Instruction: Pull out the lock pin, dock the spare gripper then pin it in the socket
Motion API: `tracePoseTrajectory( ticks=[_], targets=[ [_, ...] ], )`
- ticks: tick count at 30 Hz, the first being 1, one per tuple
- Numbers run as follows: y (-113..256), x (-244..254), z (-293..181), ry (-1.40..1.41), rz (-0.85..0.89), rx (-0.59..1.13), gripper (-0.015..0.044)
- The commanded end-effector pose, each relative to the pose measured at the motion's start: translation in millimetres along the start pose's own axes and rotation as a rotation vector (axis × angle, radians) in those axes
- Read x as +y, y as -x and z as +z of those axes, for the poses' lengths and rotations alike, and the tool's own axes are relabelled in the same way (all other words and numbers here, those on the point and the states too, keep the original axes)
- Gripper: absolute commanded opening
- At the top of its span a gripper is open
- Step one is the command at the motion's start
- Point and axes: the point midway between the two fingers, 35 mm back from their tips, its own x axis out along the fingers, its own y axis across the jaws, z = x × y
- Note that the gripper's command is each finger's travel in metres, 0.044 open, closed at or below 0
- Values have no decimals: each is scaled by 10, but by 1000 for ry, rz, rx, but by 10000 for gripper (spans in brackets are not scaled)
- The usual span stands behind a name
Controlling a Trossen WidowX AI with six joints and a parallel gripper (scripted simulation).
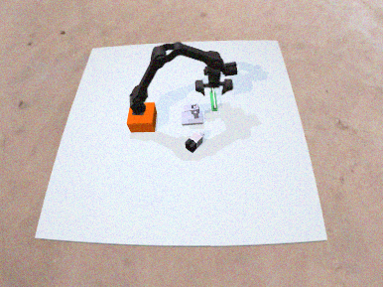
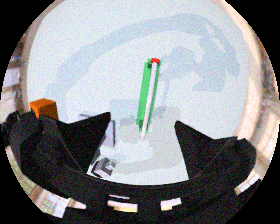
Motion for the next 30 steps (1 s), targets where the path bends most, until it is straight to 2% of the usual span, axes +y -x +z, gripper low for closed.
tracePoseTrajectory(
  ticks=[1, 11, 12, 15, 23, 26, 28, 30],
  targets=[
    [105, 3, 9, 0, 0, 0, 440],
    [370, 16, 33, -1, 4, 1, 440],
    [291, 14, 26, -1, 5, 1, 440],
    [356, 10, 33, -1, 5, 1, 440],
    [859, 24, 77, -1, 3, 0, 440],
    [907, 30, 81, -1, 3, 0, 440],
    [840, 15, 0, -93, -1, -16, 440],
    [827, 33, -216, -343, 12, -58, 440]
  ],
)
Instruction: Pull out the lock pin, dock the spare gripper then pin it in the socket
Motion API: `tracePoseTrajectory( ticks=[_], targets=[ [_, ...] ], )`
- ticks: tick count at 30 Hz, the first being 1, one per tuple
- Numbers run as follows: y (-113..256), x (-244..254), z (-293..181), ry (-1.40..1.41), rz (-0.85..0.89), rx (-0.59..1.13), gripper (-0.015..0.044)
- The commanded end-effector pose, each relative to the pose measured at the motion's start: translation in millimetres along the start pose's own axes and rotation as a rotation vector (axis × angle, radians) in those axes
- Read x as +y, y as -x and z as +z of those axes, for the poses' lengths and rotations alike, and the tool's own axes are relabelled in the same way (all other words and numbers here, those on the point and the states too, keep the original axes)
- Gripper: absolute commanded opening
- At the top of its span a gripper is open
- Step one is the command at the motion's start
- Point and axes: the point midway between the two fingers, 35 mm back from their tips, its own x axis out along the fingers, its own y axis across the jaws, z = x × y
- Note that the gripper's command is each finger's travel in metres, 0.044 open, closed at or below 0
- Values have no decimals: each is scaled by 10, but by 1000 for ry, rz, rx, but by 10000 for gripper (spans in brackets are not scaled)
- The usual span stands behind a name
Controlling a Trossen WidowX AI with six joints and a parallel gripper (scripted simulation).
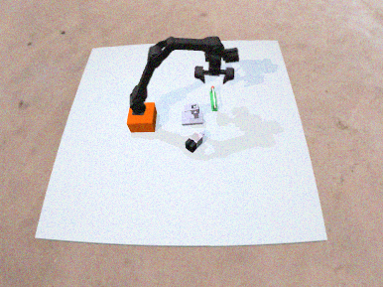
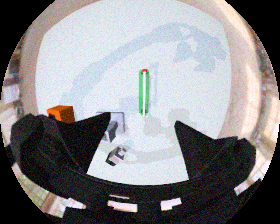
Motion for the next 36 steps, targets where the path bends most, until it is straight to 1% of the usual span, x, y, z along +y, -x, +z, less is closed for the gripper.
tracePoseTrajectory(
  ticks=[1, 6, 11, 12, 17, 22, 26, 30, 32, 33, 36],
  targets=[
    [-56, -10, -372, -355, 32, -48, 440],
    [-62, 42, -939, -1040, 98, -156, 440],
    [-54, 173, -1468, -1717, 216, -265, 440],
    [-51, 196, -1537, -1808, 237, -280, 440],
    [-38, 325, -1858, -2243, 361, -353, 440],
    [-21, 485, -2163, -2664, 531, -426, 440],
    [-3, 631, -2393, -2988, 715, -483, 440],
    [18, 793, -2608, -3286, 956, -537, 440],
    [29, 878, -2708, -3420, 1104, -560, 440],
    [32, 902, -2736, -3455, 1149, -567, 440],
    [33, 909, -2743, -3465, 1161, -568, 440]
  ],
)
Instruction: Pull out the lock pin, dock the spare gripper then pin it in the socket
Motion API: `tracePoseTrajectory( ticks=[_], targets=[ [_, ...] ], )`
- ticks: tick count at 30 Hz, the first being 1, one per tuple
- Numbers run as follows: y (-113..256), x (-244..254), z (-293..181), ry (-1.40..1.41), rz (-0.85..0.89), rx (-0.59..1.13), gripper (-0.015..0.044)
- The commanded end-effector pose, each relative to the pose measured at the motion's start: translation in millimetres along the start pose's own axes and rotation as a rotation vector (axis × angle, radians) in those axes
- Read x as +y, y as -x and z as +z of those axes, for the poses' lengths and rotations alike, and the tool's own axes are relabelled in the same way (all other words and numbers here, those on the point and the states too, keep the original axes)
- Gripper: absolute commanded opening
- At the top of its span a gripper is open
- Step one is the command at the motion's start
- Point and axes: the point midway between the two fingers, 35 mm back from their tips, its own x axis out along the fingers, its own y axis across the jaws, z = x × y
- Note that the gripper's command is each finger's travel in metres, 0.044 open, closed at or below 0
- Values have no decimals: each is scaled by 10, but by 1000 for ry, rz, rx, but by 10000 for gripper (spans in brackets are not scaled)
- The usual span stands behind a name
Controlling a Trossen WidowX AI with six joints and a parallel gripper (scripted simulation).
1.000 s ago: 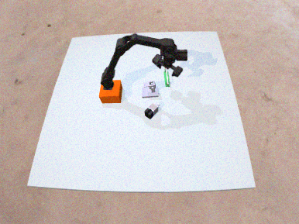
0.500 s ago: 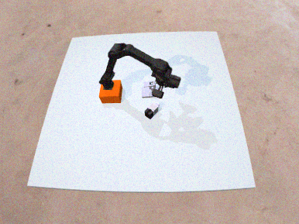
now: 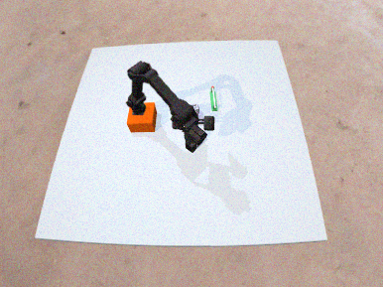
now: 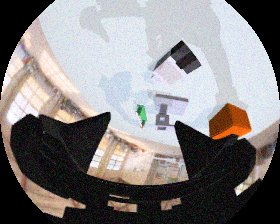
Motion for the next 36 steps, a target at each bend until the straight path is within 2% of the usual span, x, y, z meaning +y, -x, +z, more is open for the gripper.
tracePoseTrajectory(
  ticks=[1, 10, 20, 36],
  targets=[
    [219, -198, 216, -509, 124, 78, 440],
    [200, -227, 208, -509, 124, 78, 440],
    [-319, -394, 598, -510, 123, 76, 440],
    [-485, -442, 734, -510, 123, 76, 440]
  ],
)
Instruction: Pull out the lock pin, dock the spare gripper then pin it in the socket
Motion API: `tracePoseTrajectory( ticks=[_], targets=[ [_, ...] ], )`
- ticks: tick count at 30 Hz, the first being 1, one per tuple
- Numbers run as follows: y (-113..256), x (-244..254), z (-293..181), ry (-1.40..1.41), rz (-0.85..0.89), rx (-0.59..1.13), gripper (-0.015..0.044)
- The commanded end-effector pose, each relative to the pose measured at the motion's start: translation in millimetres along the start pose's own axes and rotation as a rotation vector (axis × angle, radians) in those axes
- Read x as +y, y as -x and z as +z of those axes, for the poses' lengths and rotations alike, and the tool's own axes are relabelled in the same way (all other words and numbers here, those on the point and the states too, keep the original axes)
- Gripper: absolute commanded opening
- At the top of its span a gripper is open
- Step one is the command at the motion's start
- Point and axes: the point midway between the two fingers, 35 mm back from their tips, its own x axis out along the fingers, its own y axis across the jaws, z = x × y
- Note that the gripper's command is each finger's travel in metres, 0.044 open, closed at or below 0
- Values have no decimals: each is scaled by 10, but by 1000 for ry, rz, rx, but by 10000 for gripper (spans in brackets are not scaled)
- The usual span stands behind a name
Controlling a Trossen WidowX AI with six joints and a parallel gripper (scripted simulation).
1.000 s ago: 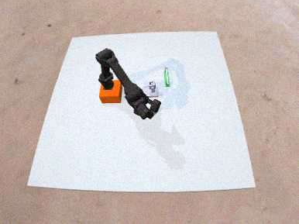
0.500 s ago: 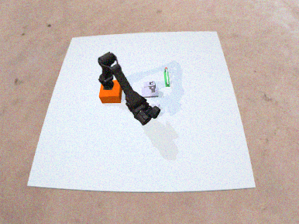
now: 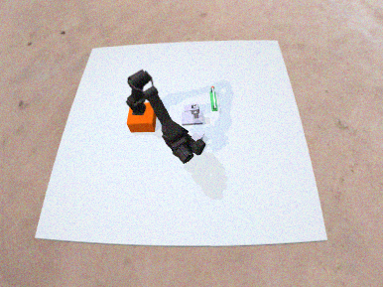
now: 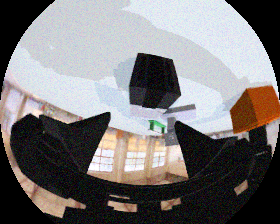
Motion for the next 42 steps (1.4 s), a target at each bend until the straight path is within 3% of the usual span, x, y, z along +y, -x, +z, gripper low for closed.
tracePoseTrajectory(
  ticks=[1, 28, 37, 42],
  targets=[
    [-50, -7, 50, -2, -2, 1, 440],
    [-331, -28, 337, -3, -2, 1, 440],
    [-331, -28, 337, -3, -2, 1, 204],
    [-331, -30, 337, -3, -2, 1, 170]
  ],
)
